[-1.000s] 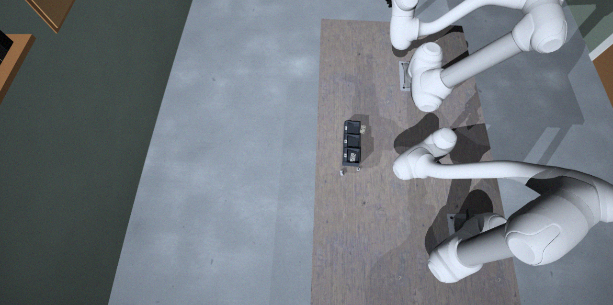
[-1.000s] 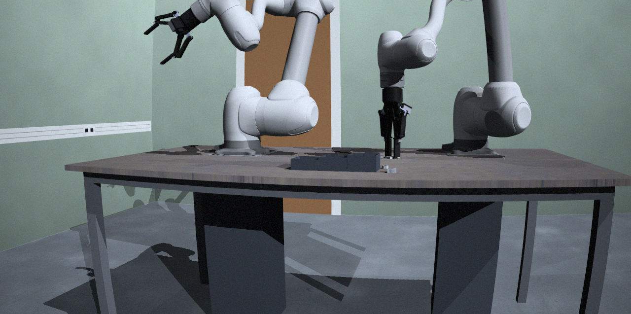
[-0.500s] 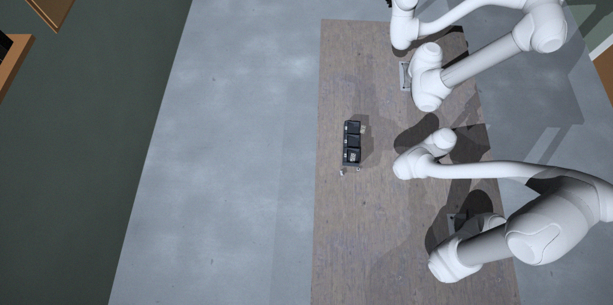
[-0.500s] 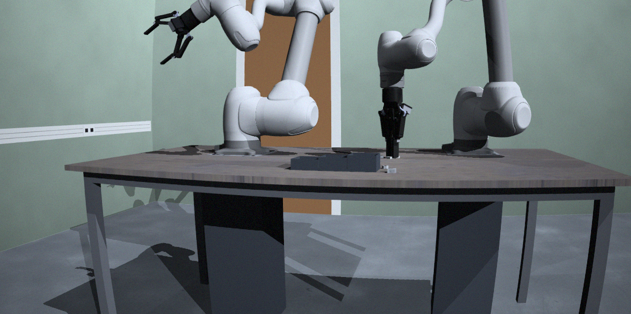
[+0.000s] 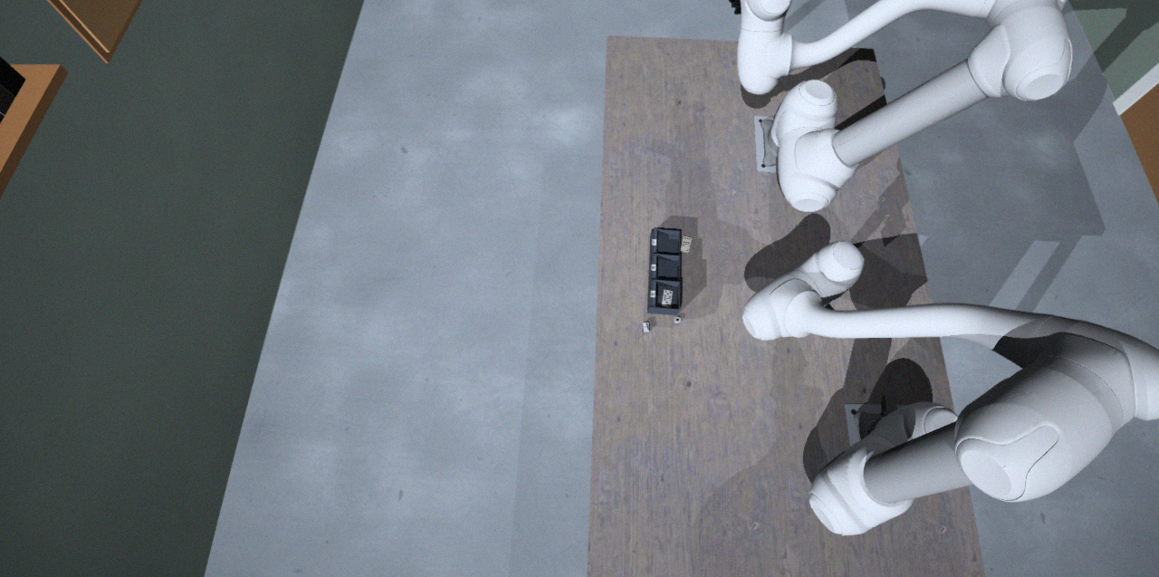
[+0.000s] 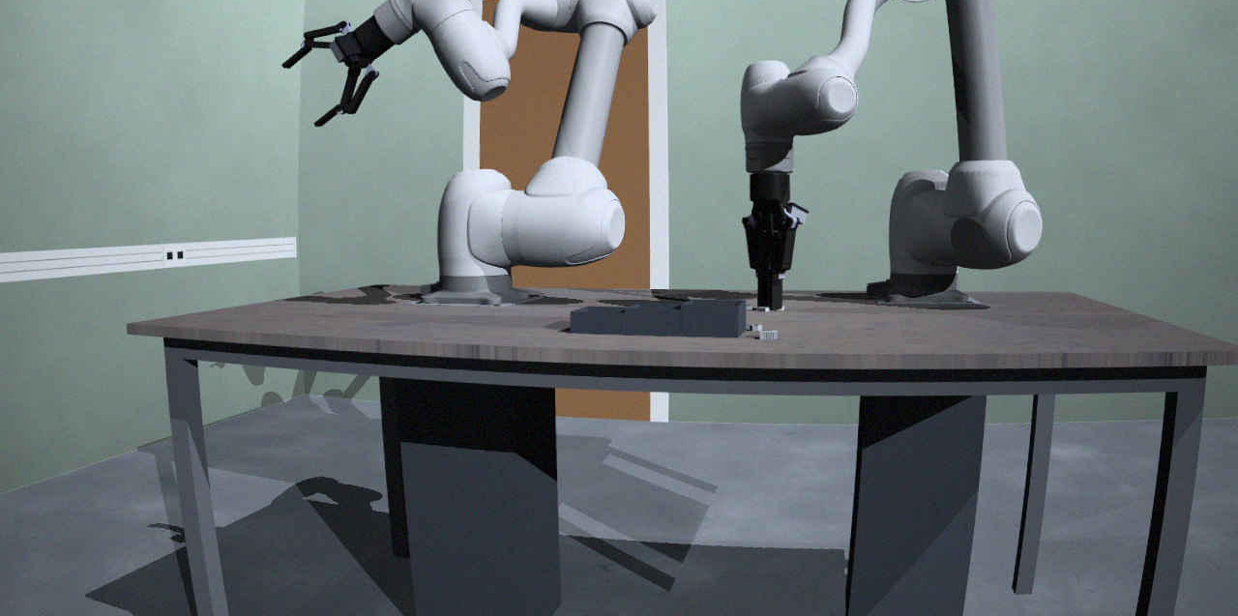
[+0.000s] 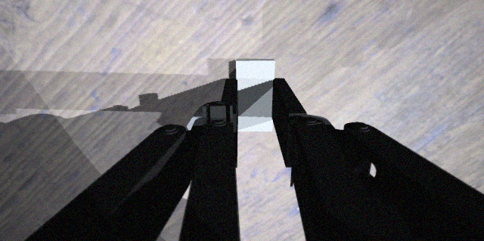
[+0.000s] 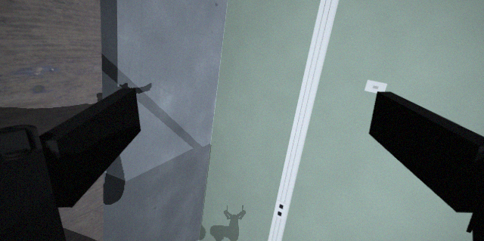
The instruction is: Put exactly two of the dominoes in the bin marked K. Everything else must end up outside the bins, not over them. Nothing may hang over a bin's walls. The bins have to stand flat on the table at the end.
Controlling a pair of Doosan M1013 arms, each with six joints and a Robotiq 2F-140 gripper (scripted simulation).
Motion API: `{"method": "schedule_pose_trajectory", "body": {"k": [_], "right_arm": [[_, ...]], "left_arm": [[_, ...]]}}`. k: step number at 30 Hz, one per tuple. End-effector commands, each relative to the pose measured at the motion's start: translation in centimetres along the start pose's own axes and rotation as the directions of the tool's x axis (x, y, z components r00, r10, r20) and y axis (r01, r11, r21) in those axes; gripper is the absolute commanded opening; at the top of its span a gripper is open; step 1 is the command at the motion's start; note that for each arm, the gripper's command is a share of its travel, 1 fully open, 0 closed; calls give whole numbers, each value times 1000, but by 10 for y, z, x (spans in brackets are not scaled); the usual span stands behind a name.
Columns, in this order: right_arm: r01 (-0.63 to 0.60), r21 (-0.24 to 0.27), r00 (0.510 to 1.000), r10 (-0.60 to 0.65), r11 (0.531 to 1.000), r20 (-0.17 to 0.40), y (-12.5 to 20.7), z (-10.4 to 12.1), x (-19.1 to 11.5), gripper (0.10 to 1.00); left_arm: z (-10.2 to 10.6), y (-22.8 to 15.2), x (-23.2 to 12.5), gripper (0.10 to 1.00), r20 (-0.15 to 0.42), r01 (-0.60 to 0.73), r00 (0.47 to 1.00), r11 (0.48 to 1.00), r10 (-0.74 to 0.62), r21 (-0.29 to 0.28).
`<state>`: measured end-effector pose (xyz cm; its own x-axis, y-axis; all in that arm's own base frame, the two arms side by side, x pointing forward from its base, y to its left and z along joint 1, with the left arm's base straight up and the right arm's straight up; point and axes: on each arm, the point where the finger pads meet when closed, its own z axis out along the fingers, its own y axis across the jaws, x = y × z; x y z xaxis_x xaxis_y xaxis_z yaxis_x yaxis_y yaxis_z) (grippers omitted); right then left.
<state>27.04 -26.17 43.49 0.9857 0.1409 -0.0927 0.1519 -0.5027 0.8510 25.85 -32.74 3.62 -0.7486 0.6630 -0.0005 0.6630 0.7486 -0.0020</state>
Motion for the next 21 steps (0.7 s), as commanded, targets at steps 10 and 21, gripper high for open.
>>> {"method": "schedule_pose_trajectory", "body": {"k": [10,21], "right_arm": [[3,-4,1000,-3,1000,-2,1,0,-1,1000],[3,-4,1000,-3,1000,-2,1,0,-1,1000]], "left_arm": [[1,0,0,213,0,-4,1000,1000,4,-2],[-28,0,-2,213,3,-9,1000,1000,9,-4]]}}
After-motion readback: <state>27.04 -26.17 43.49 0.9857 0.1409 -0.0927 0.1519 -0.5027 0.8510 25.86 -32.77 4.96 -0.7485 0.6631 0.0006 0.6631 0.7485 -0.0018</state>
